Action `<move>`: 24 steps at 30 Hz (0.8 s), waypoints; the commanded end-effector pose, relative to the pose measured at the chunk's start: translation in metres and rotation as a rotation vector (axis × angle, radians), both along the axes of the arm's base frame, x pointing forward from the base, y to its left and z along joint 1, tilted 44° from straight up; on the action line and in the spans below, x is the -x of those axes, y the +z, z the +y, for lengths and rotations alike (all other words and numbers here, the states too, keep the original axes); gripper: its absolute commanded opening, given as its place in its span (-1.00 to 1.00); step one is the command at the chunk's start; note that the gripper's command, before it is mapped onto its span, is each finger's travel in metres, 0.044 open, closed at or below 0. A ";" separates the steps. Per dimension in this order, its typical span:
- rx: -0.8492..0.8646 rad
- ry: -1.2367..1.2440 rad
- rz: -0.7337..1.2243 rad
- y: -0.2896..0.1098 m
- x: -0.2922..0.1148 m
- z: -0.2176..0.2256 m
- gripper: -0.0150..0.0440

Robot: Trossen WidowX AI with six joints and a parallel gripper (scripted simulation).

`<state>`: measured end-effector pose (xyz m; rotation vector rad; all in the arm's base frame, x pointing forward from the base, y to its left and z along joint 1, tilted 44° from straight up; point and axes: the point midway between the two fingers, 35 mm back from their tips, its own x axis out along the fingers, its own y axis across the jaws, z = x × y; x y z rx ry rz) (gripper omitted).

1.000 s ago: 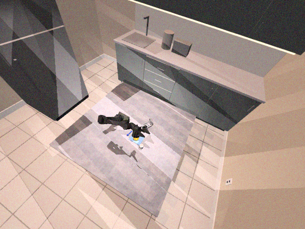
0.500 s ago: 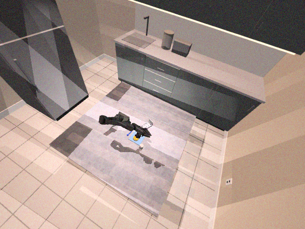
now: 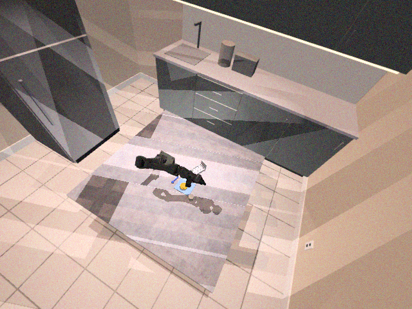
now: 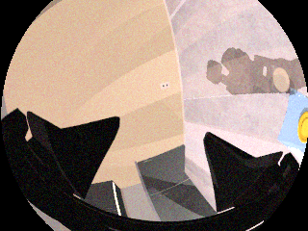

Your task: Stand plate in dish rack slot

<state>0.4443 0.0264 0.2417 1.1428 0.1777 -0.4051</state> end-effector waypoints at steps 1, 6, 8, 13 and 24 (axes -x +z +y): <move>0.073 -0.007 0.072 -0.012 0.002 -0.007 0.86; 0.179 0.002 0.193 -0.032 0.009 -0.014 0.86; 0.221 0.007 0.243 -0.040 0.012 -0.017 0.86; 0.324 0.026 0.367 -0.058 0.021 -0.025 0.86; 0.539 0.097 0.649 -0.093 0.045 -0.043 0.86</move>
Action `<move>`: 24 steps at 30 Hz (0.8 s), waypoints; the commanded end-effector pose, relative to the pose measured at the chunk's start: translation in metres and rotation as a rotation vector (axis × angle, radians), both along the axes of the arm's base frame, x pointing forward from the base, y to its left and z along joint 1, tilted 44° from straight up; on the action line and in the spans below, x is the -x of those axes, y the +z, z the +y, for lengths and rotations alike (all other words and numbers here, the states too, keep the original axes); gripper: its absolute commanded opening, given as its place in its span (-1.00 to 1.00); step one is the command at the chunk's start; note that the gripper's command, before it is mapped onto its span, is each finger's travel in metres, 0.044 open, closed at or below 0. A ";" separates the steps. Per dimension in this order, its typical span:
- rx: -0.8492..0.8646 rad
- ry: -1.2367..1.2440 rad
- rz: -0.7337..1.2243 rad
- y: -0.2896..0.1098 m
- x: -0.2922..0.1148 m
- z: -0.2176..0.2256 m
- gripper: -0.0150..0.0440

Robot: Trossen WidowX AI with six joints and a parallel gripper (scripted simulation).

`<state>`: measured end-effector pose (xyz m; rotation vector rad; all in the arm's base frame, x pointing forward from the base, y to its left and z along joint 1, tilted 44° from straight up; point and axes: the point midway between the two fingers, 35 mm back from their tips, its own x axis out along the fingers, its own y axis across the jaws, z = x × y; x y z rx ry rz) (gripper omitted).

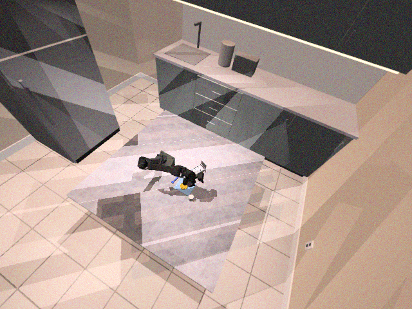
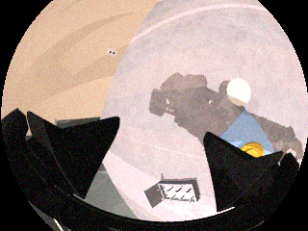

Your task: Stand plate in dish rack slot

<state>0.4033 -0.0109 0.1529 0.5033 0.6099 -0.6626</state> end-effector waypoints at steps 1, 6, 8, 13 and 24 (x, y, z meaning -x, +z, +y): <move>0.062 0.017 0.081 -0.007 0.007 -0.007 0.86; 0.147 0.057 0.219 -0.019 0.020 -0.015 0.86; 0.179 0.074 0.275 -0.024 0.025 -0.018 0.86; 0.255 0.122 0.416 -0.034 0.039 -0.025 0.86; 0.402 0.248 0.734 -0.048 0.071 -0.041 0.86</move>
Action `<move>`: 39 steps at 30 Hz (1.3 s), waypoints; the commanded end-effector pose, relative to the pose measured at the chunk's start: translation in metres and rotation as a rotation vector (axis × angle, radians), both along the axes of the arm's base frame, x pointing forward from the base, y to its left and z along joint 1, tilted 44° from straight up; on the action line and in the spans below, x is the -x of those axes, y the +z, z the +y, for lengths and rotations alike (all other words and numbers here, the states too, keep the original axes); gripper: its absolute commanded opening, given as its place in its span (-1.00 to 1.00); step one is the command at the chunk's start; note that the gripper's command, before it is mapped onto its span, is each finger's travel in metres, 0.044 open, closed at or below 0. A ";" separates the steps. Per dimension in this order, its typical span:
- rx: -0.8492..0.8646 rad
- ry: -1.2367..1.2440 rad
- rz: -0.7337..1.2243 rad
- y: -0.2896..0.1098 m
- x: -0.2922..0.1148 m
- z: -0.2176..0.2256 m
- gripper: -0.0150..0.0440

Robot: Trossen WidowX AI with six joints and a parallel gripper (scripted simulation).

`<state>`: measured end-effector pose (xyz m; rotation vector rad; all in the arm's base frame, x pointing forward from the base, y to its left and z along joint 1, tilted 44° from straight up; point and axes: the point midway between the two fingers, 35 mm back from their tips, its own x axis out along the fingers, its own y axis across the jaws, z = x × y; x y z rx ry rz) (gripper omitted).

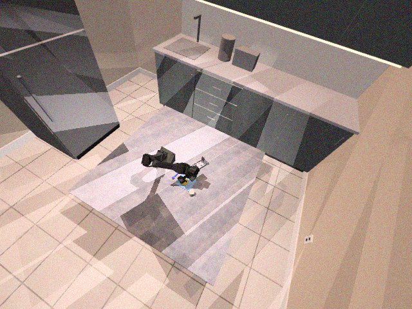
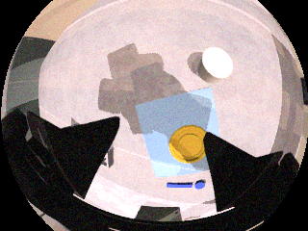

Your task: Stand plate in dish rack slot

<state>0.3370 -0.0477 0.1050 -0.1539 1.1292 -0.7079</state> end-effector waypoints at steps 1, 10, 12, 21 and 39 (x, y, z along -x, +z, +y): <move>0.042 0.033 0.090 -0.001 0.007 -0.006 0.86; 0.131 0.138 0.367 -0.005 0.033 -0.018 0.86; 0.147 0.163 0.429 -0.005 0.038 -0.020 0.86; 0.166 0.193 0.507 -0.006 0.044 -0.025 0.86; 0.165 0.193 0.506 -0.028 0.043 -0.044 0.86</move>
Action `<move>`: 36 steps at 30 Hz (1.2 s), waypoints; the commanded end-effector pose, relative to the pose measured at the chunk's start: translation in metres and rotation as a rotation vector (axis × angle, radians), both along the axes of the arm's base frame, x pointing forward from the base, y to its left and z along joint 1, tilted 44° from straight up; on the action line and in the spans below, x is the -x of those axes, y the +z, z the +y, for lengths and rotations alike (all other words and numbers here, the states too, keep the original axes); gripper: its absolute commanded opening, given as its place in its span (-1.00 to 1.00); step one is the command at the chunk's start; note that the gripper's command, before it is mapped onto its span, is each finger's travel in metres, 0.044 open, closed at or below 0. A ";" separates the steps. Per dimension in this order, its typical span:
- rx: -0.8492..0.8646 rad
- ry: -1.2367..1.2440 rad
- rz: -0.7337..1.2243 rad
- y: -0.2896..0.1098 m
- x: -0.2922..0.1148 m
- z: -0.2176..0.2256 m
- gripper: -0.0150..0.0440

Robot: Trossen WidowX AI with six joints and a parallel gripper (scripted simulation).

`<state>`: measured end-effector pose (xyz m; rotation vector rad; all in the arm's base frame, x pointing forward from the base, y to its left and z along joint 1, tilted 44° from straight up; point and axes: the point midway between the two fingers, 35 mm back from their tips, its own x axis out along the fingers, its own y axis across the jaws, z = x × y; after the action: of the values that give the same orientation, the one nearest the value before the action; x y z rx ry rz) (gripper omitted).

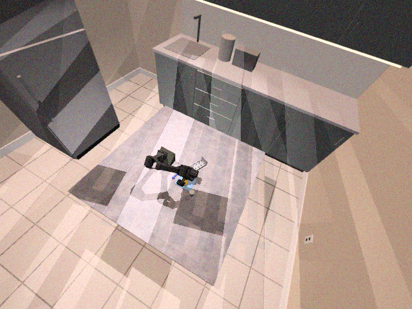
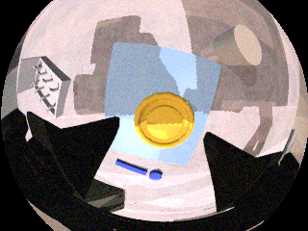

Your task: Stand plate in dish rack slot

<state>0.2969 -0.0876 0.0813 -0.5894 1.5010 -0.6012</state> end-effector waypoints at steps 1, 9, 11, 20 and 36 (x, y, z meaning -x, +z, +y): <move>0.007 0.001 0.013 -0.005 0.003 -0.005 0.86; 0.008 0.001 0.013 -0.014 0.003 -0.015 0.86; 0.009 0.002 0.013 -0.016 0.003 -0.017 0.86; 0.011 0.002 0.014 -0.023 0.004 -0.024 0.84; 0.011 0.002 0.014 -0.023 0.004 -0.024 0.55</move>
<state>0.2939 -0.1113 0.0588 -0.5956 1.5057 -0.6066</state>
